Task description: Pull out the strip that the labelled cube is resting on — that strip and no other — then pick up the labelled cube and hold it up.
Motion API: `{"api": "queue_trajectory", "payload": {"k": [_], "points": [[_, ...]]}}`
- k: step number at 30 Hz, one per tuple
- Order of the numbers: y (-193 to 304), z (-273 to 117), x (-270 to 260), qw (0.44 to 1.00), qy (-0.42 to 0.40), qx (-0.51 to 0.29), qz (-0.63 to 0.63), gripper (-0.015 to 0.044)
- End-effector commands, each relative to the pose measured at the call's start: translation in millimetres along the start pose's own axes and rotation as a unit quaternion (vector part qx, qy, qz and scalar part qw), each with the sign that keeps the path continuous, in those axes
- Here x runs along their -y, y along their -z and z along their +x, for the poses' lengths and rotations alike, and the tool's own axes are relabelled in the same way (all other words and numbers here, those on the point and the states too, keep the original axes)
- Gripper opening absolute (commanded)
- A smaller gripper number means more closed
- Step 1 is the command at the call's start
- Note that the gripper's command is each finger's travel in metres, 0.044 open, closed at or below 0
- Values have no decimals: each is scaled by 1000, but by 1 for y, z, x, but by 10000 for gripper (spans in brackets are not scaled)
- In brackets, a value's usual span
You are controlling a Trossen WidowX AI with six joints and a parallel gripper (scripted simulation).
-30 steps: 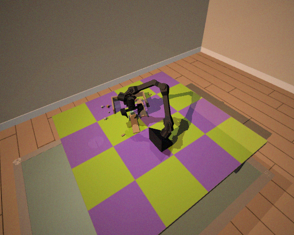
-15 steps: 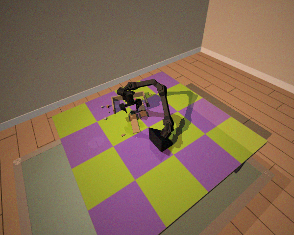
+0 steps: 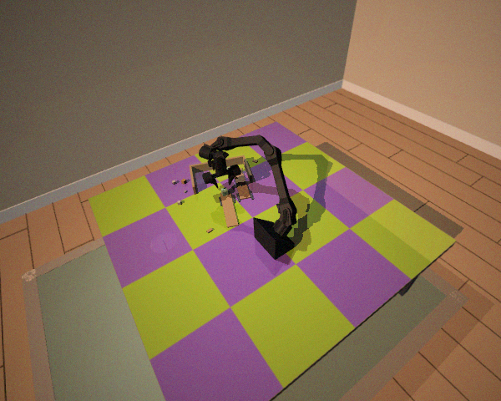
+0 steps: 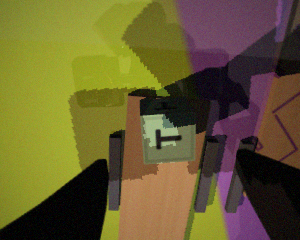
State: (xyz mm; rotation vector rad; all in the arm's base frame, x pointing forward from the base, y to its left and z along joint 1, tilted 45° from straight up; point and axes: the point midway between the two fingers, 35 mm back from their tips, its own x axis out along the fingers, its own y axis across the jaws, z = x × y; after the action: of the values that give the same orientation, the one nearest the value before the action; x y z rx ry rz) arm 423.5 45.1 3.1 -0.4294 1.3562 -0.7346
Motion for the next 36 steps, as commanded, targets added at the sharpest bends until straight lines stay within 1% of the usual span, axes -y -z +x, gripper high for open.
{"api": "queue_trajectory", "payload": {"k": [1,29,33,36], "points": [[-1,6,1,1000,3,1,-3,250],[-1,50,2,1000,4,1,-3,250],[-1,47,1,1000,1,0,1,145],[-1,47,1,1000,1,0,1,125]]}}
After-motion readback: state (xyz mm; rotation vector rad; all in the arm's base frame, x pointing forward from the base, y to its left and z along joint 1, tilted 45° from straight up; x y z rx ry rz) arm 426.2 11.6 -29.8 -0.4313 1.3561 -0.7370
